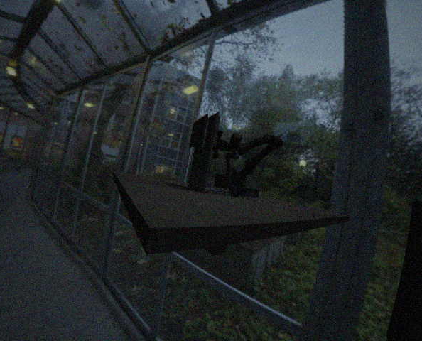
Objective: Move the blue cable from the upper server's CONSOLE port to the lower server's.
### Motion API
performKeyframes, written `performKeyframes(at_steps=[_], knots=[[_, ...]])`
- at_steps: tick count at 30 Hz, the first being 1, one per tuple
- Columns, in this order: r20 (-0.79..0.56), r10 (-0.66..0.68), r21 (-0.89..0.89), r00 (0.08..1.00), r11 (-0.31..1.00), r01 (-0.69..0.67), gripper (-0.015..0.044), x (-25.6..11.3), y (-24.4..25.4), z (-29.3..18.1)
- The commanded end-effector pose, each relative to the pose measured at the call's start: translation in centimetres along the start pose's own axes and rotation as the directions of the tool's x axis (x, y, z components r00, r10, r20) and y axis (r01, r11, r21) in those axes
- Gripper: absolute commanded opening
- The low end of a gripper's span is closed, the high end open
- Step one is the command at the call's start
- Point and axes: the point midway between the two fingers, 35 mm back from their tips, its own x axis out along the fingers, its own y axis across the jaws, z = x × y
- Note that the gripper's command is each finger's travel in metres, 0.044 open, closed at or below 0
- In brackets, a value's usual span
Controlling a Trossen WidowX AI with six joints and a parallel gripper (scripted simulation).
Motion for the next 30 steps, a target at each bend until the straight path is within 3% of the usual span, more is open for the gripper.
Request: performKeyframes(at_steps=[1, 30], knots=[[0.002, -0.01, 0.005, 1.0, 1.0, 0.01, 0.0, 0.13, -0.24, 0.17], [0.002, -0.011, 0.006, 1.0, 1.0, 0.011, 0.0, 0.74, -0.24, 0.37]])
